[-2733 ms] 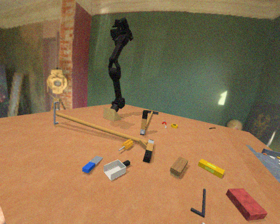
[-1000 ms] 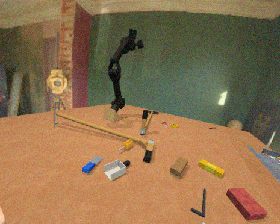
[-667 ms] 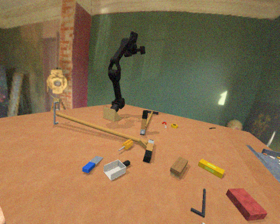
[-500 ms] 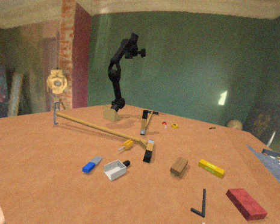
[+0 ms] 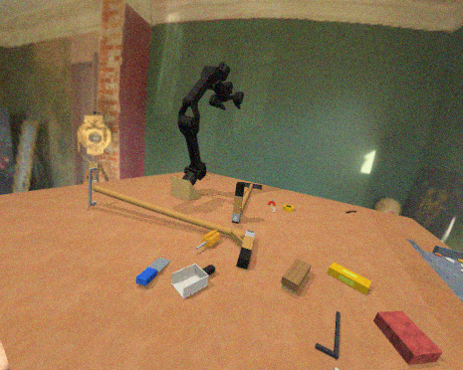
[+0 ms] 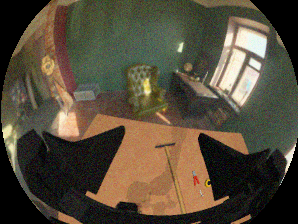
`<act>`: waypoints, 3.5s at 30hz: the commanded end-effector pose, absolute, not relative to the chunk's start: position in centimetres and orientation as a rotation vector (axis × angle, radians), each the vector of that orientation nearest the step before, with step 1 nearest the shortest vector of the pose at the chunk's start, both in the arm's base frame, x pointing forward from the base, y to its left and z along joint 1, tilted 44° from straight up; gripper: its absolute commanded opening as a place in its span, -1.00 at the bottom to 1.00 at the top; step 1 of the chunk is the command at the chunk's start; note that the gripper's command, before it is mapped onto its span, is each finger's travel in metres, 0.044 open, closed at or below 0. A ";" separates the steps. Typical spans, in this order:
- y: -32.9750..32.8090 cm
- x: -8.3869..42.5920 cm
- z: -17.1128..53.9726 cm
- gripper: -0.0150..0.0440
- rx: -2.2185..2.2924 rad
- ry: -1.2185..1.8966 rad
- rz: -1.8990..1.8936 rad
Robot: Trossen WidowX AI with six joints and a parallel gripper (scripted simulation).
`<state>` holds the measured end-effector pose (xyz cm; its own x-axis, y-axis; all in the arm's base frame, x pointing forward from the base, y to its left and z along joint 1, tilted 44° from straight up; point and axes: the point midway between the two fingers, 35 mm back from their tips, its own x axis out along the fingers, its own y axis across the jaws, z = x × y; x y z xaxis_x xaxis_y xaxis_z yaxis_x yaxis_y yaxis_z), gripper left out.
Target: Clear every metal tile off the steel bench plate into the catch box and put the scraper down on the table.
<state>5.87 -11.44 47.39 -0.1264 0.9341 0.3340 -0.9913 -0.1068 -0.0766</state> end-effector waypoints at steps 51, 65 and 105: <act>-11.6 6.0 47.2 1.00 0.203 -0.304 1.673; -15.5 2.6 52.5 1.00 0.324 -0.691 1.800; -32.5 -5.0 57.2 1.00 0.490 -2.104 1.467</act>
